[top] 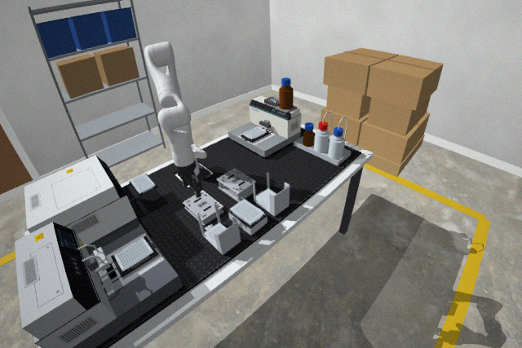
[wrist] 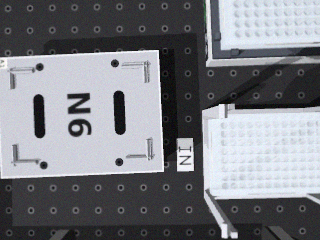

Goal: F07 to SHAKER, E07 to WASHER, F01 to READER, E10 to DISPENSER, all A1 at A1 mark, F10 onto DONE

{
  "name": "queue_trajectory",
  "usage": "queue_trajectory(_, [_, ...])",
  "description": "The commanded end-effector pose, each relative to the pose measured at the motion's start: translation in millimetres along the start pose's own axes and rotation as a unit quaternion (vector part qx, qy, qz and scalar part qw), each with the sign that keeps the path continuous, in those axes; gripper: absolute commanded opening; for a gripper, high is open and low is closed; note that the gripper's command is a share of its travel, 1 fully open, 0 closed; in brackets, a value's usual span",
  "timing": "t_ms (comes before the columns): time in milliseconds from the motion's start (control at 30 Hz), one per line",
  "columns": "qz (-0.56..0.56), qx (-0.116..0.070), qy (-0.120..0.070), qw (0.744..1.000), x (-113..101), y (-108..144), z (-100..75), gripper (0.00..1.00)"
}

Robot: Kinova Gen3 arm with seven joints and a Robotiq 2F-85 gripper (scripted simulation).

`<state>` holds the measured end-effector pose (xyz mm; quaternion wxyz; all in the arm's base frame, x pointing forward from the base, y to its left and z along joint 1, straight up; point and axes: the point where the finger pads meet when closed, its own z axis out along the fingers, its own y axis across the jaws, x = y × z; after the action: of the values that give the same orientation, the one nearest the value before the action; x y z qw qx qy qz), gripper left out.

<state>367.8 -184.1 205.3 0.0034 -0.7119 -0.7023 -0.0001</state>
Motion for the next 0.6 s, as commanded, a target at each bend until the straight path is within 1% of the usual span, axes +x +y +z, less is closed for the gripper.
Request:
queue_trajectory(0, [0.0, -0.001, -0.001, 1.0, 12.3, -0.3, -0.8, 1.0])
queue_trajectory(67, [0.0, -0.001, -0.001, 1.0, 18.9, -0.7, -0.8, 1.0])
queue_trajectory(133, [0.0, -0.001, -0.001, 1.0, 18.9, -0.7, -0.8, 1.0])
queue_trajectory(567, [0.0, -0.001, -0.001, 1.0, 59.0, -17.1, -0.7, 1.0])
